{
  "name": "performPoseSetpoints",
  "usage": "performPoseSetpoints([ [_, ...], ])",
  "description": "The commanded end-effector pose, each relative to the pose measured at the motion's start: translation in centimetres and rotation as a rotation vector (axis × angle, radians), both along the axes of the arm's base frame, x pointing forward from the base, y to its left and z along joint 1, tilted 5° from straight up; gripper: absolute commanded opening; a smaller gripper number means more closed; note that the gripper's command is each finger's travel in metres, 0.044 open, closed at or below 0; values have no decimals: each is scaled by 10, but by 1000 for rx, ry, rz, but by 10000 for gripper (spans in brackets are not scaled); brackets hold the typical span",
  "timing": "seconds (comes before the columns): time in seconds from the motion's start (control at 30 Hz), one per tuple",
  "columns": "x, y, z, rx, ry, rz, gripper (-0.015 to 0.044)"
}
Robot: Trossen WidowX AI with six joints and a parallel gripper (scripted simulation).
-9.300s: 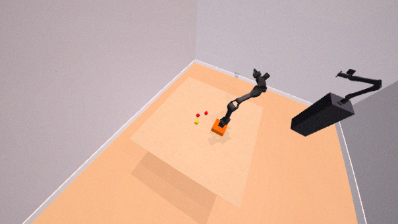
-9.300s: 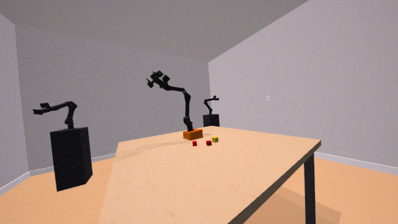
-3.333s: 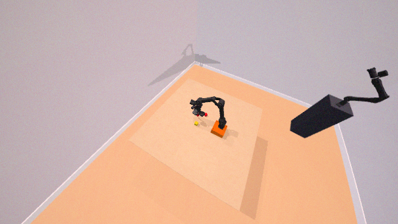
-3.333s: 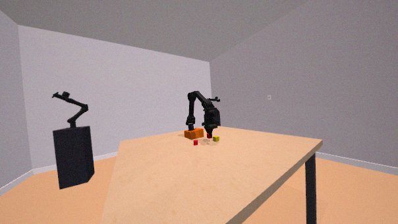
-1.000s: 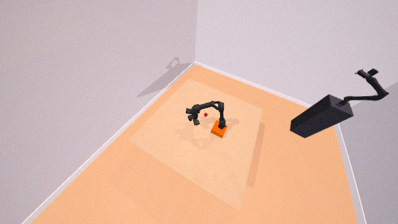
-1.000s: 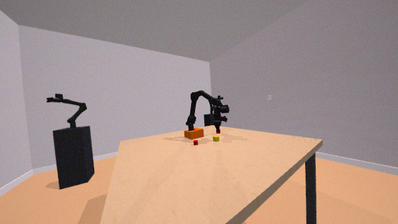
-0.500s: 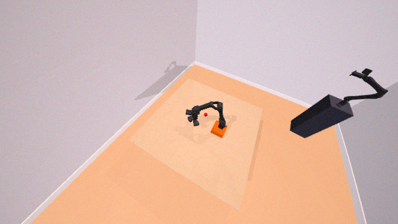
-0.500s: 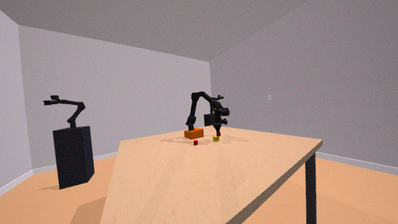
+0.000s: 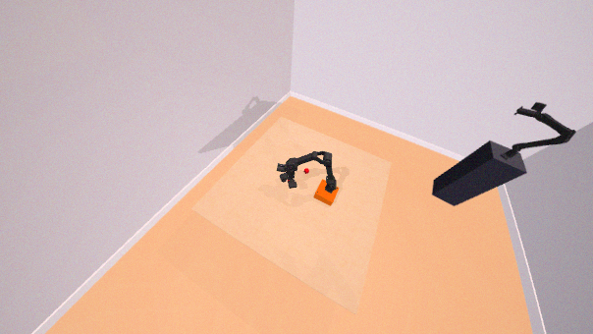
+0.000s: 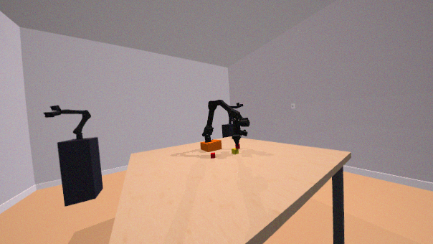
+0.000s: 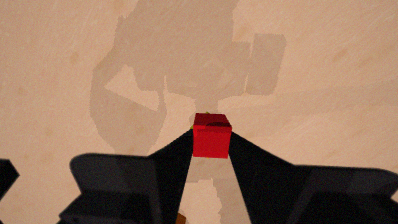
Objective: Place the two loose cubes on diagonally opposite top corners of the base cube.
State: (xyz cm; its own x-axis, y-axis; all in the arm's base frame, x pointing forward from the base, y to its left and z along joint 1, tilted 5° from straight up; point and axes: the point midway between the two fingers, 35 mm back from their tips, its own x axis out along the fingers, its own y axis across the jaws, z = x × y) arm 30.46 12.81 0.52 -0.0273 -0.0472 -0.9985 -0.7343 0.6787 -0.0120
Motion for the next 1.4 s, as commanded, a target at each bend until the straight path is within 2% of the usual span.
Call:
performPoseSetpoints([
  [0.0, 0, 0, -1, 3, 2, 0, 105],
  [0.17, 0, 0, -1, 3, 2, 0, 105],
  [0.3, 0, 0, -1, 3, 2, 0, 205],
  [1.37, 1, 1, 30, 0, 0, 0, 205],
])
